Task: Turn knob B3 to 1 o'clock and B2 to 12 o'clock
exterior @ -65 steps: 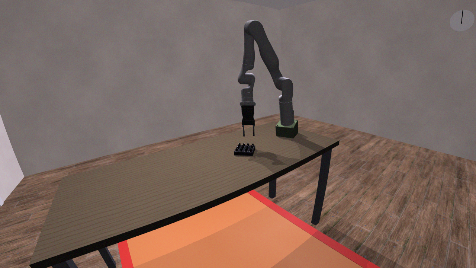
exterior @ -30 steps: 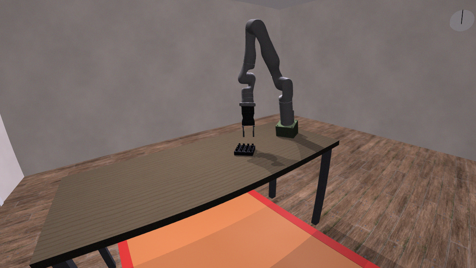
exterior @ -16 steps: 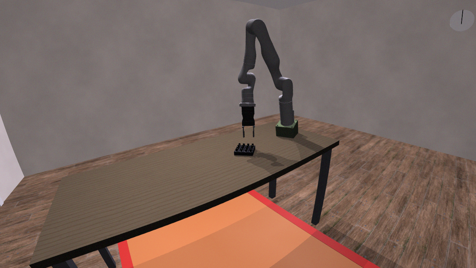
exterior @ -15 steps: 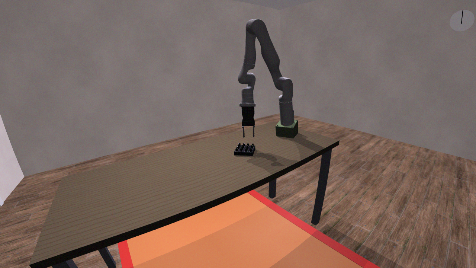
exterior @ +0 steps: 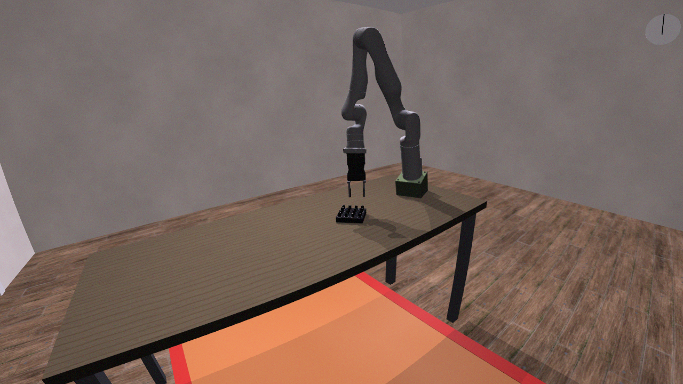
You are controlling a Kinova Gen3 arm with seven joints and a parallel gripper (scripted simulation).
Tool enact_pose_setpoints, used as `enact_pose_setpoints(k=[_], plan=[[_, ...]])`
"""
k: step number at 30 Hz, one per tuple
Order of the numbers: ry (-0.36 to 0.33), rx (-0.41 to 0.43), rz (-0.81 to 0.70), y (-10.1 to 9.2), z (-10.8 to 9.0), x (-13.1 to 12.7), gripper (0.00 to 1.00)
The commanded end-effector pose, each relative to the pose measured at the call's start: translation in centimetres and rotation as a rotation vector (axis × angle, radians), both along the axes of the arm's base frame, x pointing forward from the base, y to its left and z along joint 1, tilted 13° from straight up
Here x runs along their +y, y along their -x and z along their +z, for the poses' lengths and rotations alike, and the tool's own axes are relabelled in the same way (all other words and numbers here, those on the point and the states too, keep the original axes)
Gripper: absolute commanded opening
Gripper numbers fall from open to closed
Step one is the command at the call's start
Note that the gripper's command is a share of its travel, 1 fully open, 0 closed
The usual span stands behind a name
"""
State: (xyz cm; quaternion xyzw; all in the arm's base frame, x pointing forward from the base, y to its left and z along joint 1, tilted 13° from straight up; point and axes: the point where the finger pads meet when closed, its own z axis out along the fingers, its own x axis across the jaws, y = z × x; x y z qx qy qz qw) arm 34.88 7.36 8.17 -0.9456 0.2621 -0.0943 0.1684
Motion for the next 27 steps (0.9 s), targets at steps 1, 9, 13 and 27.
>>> enact_pose_setpoints(k=[1,9,13,27], plan=[[0.000,-0.002,0.002,-0.04,0.05,0.07,1.00],[0.011,0.012,-0.015,-0.06,-0.12,0.01,1.00],[0.011,0.012,-0.015,-0.06,-0.12,0.01,1.00],[0.023,0.023,-0.031,-0.13,-0.26,-0.05,1.00]])
